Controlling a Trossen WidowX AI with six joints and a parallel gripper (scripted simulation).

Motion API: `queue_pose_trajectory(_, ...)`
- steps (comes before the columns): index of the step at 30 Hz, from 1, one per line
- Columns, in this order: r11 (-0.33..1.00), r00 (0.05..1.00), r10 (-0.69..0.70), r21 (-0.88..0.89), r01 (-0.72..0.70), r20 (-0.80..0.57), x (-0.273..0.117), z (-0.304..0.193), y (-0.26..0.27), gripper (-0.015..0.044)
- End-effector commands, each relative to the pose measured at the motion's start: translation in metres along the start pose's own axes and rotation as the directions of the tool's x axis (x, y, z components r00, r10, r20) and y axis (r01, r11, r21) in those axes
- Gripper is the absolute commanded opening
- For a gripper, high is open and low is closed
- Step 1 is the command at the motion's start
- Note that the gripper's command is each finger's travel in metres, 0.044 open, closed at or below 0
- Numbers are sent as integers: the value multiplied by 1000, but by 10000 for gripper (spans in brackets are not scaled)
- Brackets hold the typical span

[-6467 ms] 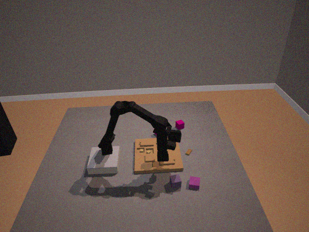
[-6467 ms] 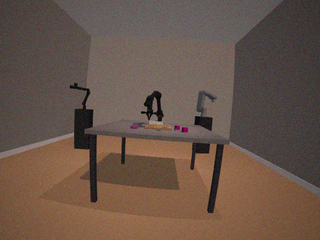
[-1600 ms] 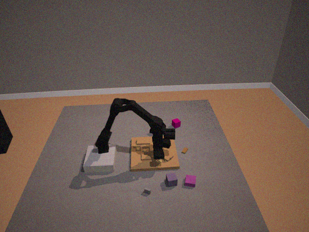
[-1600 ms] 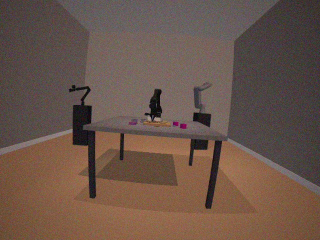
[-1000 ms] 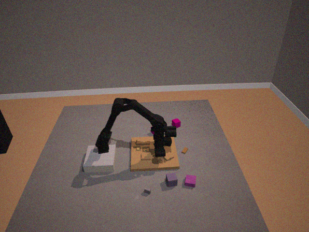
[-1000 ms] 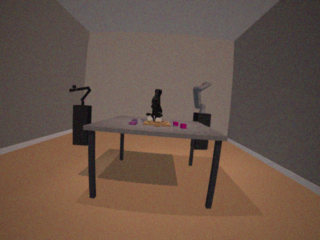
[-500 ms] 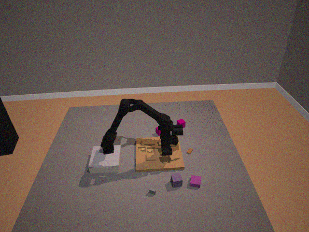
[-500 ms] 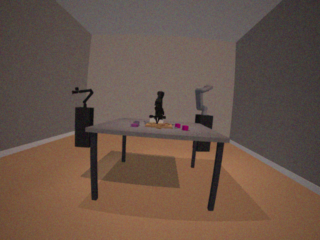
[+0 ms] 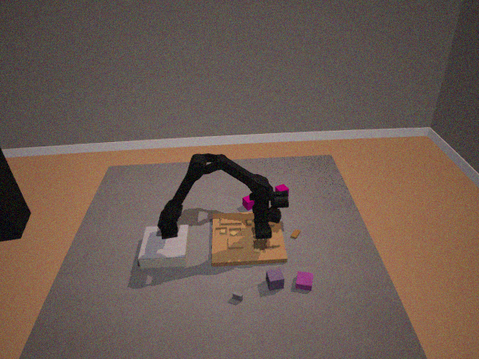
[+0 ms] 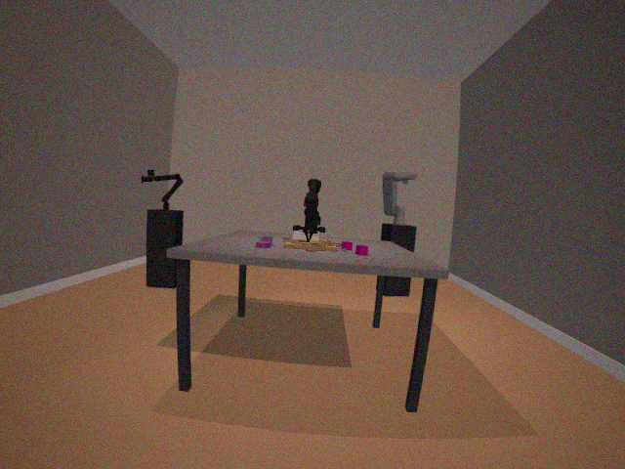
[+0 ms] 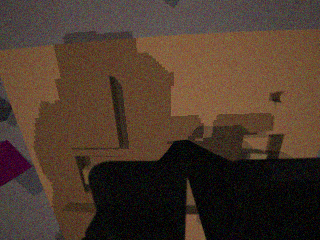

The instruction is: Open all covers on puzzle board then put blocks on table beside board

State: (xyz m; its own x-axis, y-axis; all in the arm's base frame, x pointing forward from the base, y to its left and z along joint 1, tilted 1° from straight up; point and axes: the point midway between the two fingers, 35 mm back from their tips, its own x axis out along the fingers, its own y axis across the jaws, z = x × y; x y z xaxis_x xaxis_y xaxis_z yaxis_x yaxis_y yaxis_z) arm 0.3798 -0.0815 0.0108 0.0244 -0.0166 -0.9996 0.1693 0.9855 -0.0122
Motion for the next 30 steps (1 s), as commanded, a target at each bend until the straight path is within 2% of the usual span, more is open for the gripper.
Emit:
queue_pose_trajectory(1,1000,1000,4,2,-4,-1,1,5,3,0)
queue_pose_trajectory(30,1000,1000,4,2,-4,0,-35,7,4,0)
